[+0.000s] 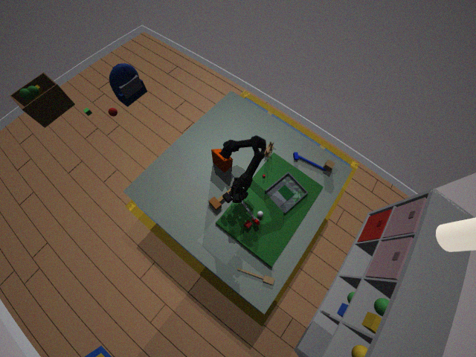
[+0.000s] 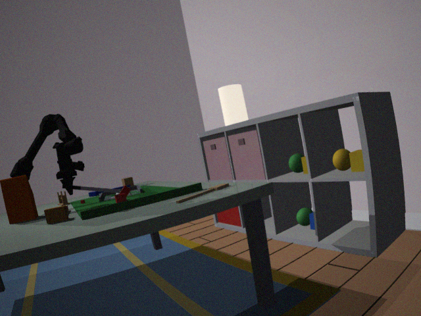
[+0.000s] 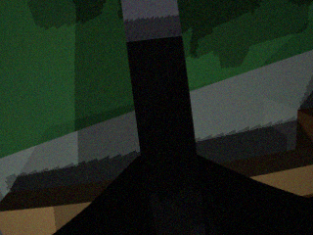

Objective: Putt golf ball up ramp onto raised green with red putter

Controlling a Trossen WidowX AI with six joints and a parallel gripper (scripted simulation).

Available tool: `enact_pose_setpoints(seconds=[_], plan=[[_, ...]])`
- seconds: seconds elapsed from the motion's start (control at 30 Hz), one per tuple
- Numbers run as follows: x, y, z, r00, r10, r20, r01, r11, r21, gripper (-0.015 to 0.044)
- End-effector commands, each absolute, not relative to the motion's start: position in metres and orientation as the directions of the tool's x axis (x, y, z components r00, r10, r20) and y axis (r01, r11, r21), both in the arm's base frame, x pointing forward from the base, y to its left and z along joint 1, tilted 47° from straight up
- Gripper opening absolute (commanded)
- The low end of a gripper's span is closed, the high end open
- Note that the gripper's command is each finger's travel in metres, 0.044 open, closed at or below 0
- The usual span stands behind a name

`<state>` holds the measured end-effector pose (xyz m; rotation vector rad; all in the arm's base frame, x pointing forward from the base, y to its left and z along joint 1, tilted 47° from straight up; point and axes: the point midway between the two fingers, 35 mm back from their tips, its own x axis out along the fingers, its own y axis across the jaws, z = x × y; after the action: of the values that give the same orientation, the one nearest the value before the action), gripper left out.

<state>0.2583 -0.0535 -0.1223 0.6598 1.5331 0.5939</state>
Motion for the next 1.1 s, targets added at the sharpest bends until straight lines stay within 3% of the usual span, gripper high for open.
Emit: enact_pose_setpoints(seconds=[0.0, 0.43, 0.77, 1.07], plan=[[0.258, -0.055, -0.125, -0.031, 0.716, -0.697, 0.060, 0.698, 0.714, 0.0000], [0.255, -0.055, -0.128, -0.031, 0.724, -0.689, 0.072, 0.689, 0.721, 0.0000], [0.265, 0.023, -0.047, -0.028, 0.724, -0.689, 0.068, 0.689, 0.722, 0.0000], [0.266, 0.017, -0.039, -0.028, 0.724, -0.690, 0.068, 0.690, 0.721, 0.0000]])
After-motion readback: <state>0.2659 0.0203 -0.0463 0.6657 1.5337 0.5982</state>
